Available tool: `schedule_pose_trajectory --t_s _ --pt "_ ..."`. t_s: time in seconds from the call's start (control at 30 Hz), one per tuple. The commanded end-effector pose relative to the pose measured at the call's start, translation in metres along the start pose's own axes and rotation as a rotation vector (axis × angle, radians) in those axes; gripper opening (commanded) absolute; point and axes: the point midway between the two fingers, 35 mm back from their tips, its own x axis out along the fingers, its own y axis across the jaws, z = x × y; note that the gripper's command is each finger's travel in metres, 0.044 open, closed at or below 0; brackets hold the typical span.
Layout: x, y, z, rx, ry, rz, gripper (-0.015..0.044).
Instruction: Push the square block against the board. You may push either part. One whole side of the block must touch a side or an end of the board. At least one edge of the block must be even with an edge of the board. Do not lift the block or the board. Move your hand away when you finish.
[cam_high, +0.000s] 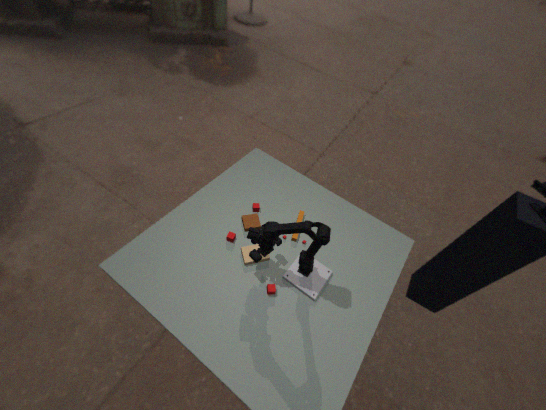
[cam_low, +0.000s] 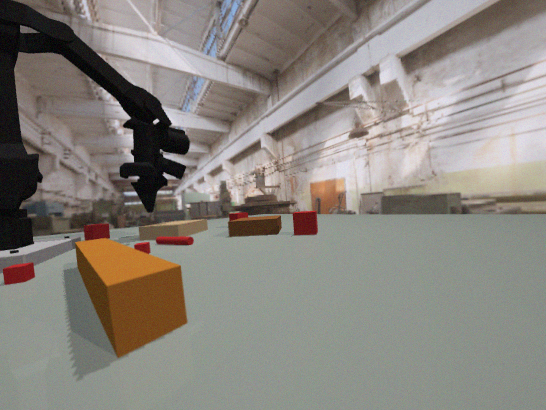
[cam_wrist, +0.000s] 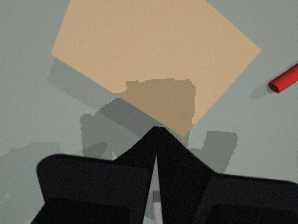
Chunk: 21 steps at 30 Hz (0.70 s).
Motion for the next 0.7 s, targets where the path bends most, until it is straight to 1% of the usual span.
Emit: schedule_pose_trajectory --t_s 0.0,0.3,0.53,0.6,0.67 --pt "0.0 0.015 -0.001 0.143 -0.003 0.001 0.0" --pt "0.001 0.045 -0.013 0.446 -0.001 0.003 0.0" --pt "0.001 0.047 -0.014 0.469 -0.001 0.003 0.0" --pt "0.013 0.048 -0.013 0.469 -0.001 0.003 0.0" --pt "0.044 0.048 -0.013 0.469 -0.001 0.003 0.0"
